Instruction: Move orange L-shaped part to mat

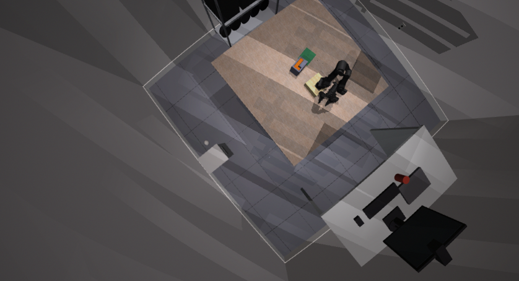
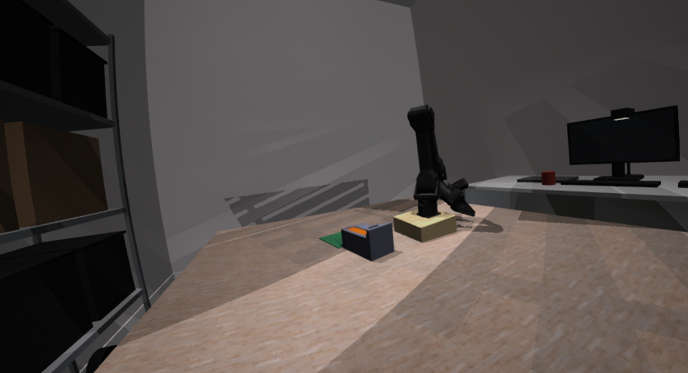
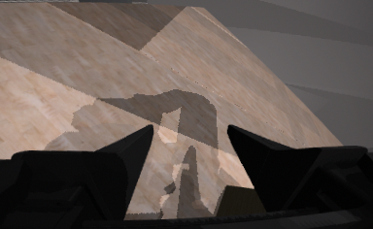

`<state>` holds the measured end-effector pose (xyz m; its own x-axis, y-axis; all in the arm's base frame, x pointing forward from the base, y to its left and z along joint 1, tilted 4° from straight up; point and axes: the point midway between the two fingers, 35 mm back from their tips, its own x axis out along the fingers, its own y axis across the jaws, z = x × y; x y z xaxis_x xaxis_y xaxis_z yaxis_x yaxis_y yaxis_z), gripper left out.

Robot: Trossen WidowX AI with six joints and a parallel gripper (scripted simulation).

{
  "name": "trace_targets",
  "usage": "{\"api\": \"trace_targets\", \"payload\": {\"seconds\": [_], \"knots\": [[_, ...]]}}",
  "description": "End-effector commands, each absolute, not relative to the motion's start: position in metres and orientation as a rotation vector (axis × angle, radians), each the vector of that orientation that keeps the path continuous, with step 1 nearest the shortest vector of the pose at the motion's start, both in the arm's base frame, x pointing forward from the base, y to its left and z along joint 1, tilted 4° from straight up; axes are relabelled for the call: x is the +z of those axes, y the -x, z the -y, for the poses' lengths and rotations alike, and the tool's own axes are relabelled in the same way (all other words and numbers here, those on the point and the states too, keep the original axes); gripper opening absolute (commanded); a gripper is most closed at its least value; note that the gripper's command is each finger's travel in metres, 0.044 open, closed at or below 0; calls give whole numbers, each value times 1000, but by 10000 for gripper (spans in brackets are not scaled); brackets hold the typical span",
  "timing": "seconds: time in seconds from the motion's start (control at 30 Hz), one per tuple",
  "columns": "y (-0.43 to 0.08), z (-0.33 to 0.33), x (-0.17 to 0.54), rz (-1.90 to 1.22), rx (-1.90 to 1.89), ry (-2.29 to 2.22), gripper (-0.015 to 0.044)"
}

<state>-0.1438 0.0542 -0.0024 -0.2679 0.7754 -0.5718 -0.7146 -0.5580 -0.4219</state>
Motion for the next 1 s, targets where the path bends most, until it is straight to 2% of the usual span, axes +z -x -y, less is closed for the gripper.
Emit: {"api": "trace_targets", "payload": {"seconds": [0.0,0.23,0.27,0.6,0.97], "knots": [[145,-52,-2,102,1958,945,374],[161,7,-1,272,2194,1120,190],[162,19,-1,313,2238,1153,180],[124,135,10,853,2630,1459,180],[2,208,31,1746,2872,1674,180]]}}
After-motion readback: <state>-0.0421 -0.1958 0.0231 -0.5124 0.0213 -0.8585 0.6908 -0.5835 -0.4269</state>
